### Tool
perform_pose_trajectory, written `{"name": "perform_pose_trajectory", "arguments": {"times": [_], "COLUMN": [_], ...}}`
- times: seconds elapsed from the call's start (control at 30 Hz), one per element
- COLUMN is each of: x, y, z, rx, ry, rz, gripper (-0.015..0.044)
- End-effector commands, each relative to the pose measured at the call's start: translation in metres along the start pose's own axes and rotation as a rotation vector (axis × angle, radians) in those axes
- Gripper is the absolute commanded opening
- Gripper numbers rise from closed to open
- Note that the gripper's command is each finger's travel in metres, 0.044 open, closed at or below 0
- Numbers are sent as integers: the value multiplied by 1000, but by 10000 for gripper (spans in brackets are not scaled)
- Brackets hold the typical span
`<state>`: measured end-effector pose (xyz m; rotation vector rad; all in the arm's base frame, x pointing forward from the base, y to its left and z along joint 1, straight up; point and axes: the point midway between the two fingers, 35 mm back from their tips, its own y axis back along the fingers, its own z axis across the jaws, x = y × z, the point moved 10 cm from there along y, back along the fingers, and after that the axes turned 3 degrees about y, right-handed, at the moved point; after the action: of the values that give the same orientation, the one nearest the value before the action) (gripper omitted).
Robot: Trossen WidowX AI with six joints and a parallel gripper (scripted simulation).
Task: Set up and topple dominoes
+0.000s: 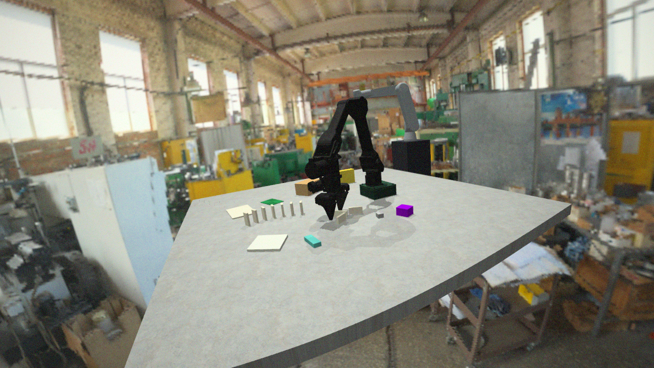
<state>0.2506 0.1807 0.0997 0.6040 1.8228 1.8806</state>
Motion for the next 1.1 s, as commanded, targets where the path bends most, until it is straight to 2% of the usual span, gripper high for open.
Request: {"name": "perform_pose_trajectory", "arguments": {"times": [0.0, 0.47, 0.73, 1.07], "x": [0, 0, 0, -6], "y": [-1, -1, 6, 122], "z": [-1, -1, -1, -5], "rx": [2, 2, 2, 2], "ry": [-6, -6, -6, -6], "rz": [-2, -2, -2, -3], "gripper": [387, 21, 21, 21]}}
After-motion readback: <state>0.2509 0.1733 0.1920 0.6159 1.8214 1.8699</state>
